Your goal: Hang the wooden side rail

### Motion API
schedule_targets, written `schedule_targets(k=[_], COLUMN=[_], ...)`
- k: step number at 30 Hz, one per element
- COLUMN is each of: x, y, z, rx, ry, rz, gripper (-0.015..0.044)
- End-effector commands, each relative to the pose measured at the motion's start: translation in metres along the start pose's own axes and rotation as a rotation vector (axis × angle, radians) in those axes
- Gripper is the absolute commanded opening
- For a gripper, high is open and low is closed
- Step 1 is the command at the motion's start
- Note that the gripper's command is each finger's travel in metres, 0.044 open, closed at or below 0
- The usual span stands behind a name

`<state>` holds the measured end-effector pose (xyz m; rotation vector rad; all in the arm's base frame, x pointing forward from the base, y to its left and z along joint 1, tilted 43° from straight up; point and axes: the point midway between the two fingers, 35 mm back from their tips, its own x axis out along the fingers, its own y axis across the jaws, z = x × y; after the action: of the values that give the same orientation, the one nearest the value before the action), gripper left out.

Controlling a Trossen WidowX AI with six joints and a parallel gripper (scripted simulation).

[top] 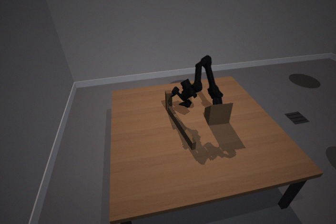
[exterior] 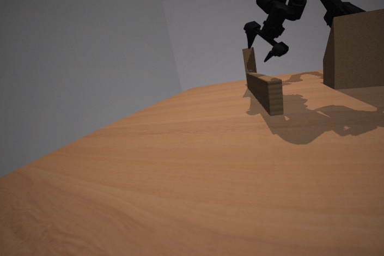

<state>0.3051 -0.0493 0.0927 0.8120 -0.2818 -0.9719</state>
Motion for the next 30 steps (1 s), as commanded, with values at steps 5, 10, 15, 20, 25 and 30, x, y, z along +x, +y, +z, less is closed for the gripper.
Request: schedule_targets(k=[5, 10, 15, 20, 25, 30], x=[-0.0073, -0.0083, -0.0083, -0.0083, -0.0083, -0.0083], y=[-0.0131, -0.0164, -0.0165, -0.0165, -0.0165, -0.0165], z=[-0.0053, -0.0054, -0.0054, -0.0054, -0.0054, -0.0054], rx=[-0.896, -1.082, -1.088, -1.088, -1.088, -1.088], ry=[-0.118, -0.13, -0.13, -0.13, -0.13, -0.13], rz=[-0.054, -0.081, -0.082, -0.082, -0.082, -0.082], gripper=[0.044, 0.044, 0.044, 0.044, 0.044, 0.044])
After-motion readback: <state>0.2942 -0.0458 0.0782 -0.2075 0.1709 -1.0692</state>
